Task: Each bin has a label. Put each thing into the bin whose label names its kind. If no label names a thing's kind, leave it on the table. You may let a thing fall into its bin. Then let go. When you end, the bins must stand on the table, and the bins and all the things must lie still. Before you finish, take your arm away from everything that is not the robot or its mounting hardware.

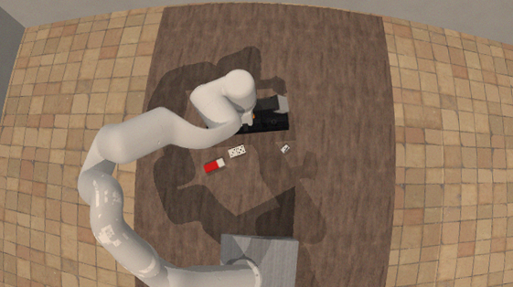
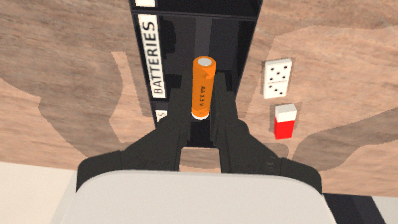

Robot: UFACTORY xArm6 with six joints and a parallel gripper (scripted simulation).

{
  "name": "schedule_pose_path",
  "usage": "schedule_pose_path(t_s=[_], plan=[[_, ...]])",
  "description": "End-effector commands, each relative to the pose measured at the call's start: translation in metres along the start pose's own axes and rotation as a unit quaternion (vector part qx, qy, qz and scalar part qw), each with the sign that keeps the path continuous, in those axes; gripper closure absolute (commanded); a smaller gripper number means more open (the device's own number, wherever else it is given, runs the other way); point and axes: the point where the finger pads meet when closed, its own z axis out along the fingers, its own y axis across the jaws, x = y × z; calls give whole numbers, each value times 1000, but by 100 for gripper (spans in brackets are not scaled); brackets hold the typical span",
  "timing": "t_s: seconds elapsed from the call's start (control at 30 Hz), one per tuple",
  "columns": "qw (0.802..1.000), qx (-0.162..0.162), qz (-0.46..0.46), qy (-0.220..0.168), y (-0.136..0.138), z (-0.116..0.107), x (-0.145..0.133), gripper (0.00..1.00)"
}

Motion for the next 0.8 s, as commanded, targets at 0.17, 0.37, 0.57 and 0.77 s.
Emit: schedule_pose_path(t_s=[0.17,0.37,0.57,0.77], plan=[[1000,2,-1,0,-1,10,0,100],[1000,2,-1,0,-1,22,0,100],[1000,2,-1,0,-1,32,0,100],[1000,2,-1,0,-1,42,0,100]])
